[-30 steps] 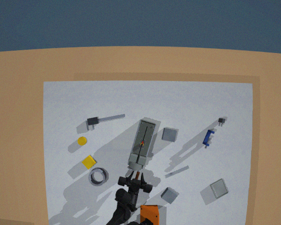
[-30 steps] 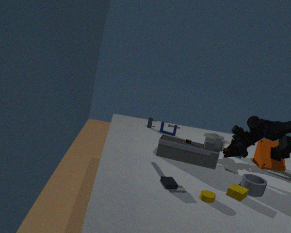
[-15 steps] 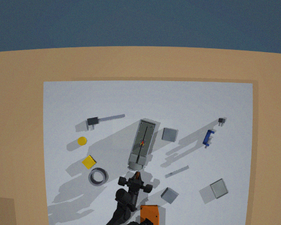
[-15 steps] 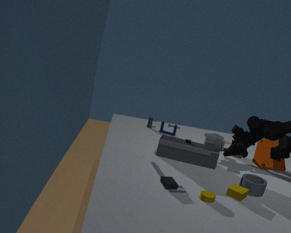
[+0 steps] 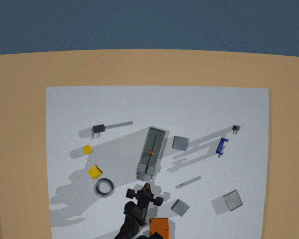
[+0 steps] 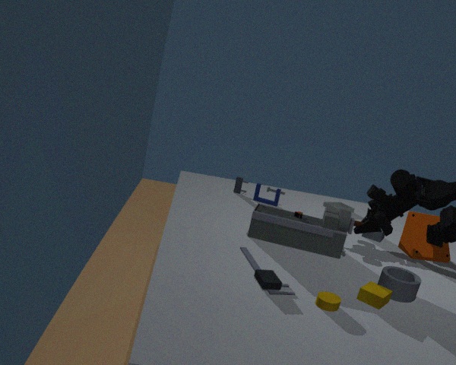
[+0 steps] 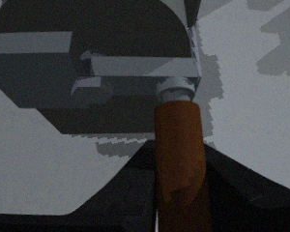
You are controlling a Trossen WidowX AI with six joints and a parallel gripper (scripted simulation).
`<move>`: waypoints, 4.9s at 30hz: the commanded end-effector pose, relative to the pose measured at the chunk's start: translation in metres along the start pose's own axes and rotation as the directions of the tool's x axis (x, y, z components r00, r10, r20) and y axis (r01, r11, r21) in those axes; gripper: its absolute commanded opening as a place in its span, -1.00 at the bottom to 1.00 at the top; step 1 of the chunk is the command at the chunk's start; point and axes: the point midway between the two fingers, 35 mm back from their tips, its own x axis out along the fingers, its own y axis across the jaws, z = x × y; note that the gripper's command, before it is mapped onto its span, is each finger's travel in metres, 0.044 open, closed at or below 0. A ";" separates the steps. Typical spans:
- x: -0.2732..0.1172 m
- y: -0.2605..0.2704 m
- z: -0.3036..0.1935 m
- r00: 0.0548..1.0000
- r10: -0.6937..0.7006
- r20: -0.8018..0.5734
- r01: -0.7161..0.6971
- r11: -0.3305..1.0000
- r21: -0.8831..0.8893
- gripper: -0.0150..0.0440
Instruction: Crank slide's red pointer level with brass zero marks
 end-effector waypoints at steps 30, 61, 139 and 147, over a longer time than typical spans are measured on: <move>-0.023 0.019 0.022 1.000 -0.003 0.007 0.003 1.000 0.005 -0.49; -0.025 0.031 0.024 1.000 -0.003 0.007 0.003 1.000 0.005 -0.49; -0.016 0.053 0.016 1.000 -0.001 0.007 0.001 1.000 0.006 -0.49; -0.010 0.059 0.010 1.000 -0.001 0.007 0.000 1.000 0.006 -0.49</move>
